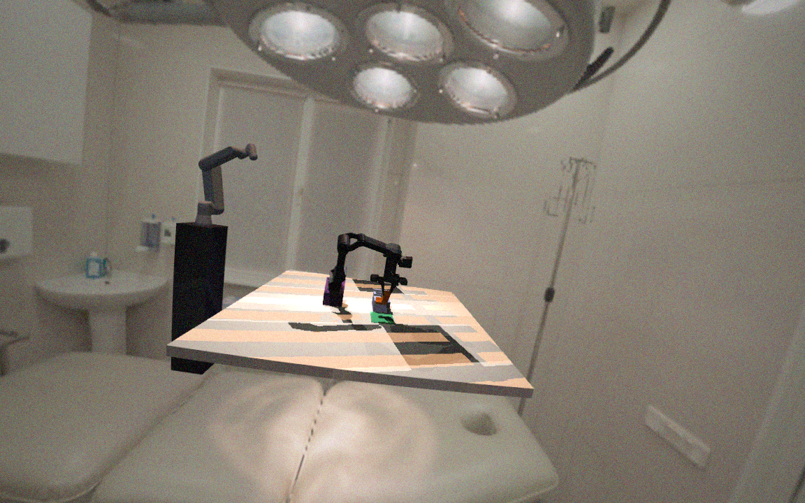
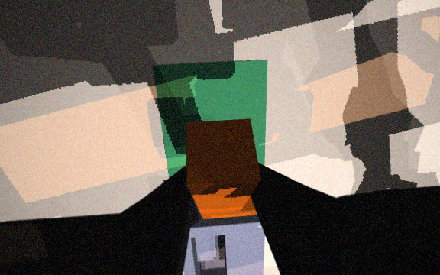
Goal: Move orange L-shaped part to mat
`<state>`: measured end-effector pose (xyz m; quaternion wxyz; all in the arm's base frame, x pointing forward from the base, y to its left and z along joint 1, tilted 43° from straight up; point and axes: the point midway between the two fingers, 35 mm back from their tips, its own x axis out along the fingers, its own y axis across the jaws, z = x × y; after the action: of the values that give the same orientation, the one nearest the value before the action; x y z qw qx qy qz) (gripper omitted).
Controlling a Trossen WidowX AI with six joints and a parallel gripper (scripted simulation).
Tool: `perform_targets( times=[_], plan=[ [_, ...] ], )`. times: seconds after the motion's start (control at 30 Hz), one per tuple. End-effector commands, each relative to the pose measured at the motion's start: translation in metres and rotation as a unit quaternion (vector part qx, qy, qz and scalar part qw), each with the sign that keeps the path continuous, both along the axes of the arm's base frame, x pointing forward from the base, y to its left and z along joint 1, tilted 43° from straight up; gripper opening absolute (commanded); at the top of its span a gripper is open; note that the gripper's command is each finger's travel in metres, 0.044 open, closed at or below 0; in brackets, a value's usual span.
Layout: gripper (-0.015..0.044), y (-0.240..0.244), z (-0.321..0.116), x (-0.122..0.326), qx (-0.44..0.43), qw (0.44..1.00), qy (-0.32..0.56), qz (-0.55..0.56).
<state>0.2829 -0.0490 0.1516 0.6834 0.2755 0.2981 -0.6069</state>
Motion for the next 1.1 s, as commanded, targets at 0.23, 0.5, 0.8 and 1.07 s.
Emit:
perform_targets(
  times=[0.23, 0.5, 0.8, 1.07],
  plan=[
    [0.0000, -0.014, -0.013, 0.001, -0.004, 1.000, 0.002, 0.001],
    [0.0000, -0.022, -0.023, 0.002, -0.004, 1.000, 0.002, 0.001],
    [0.0000, -0.032, -0.033, 0.003, -0.004, 1.000, 0.002, 0.001],
    [0.0000, -0.041, -0.042, 0.004, -0.005, 1.000, 0.002, 0.001]
  ],
)
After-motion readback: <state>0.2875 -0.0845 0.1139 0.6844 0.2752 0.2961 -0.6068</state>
